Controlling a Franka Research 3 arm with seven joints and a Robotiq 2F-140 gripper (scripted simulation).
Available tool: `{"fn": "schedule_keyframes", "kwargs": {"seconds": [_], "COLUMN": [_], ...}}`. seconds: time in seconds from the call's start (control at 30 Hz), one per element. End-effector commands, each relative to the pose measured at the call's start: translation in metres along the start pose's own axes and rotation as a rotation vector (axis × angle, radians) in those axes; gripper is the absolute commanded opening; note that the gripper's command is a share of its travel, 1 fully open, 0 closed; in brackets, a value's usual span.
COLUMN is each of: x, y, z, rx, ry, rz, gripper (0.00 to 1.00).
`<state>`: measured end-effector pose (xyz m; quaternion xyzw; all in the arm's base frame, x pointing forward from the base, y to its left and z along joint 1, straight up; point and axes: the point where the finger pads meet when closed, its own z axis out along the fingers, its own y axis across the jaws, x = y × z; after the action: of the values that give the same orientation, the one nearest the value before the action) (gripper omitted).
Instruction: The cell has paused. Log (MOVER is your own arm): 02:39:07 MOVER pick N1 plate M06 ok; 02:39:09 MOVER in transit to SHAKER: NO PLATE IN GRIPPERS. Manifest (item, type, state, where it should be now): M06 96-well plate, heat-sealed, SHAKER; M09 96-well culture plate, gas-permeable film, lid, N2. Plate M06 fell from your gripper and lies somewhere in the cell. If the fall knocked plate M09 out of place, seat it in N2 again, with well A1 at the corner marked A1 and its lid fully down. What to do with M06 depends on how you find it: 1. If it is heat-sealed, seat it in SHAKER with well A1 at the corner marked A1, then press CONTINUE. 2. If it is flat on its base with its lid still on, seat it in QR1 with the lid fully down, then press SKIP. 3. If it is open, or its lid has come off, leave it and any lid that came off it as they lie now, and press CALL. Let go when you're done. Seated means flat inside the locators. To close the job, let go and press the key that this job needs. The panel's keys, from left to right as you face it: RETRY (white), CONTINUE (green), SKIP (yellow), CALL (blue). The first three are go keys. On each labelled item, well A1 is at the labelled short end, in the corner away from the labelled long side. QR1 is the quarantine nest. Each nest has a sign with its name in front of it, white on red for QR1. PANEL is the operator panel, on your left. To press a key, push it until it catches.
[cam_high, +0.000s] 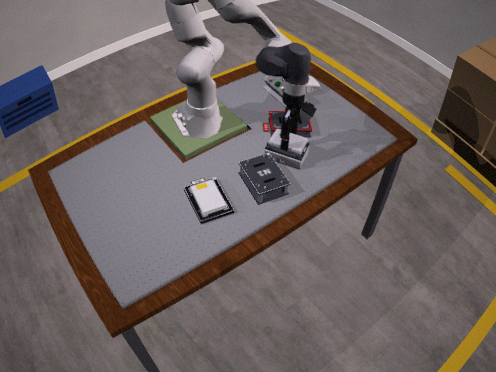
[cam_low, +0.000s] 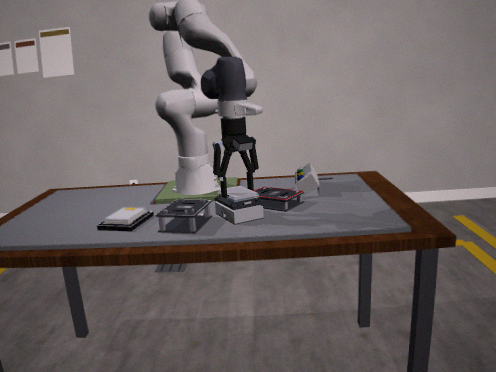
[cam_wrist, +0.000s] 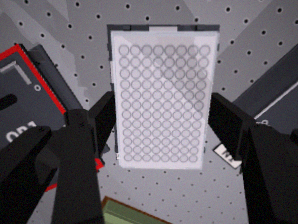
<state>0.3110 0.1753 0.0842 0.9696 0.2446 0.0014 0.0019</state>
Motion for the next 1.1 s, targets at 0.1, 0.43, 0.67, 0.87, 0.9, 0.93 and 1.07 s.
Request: {"fn": "schedule_keyframes", "kwargs": {"seconds": [0.1,0.43,0.67,0.87,0.9,0.93,1.07], "x": [0.0014,0.0014,0.0014,0.0014,0.0014,0.0014,0.0014], "y": [0.0003,0.0003,0.0003,0.0003,0.0003,0.0003,0.0003], "z": [0.0023,0.0057,0.0073,0.0088,0.0091,0.0093,0.0097], "rx": [0.002,0.002,0.002,0.002,0.002,0.002,0.002], "ry": [0.004,0.004,0.004,0.004,0.004,0.004,0.004], "rz": [0.008,0.008,0.008,0.008,0.008,0.008,0.008], "gripper": [0.10,0.10,0.10,0.10,0.10,0.10,0.10]}}
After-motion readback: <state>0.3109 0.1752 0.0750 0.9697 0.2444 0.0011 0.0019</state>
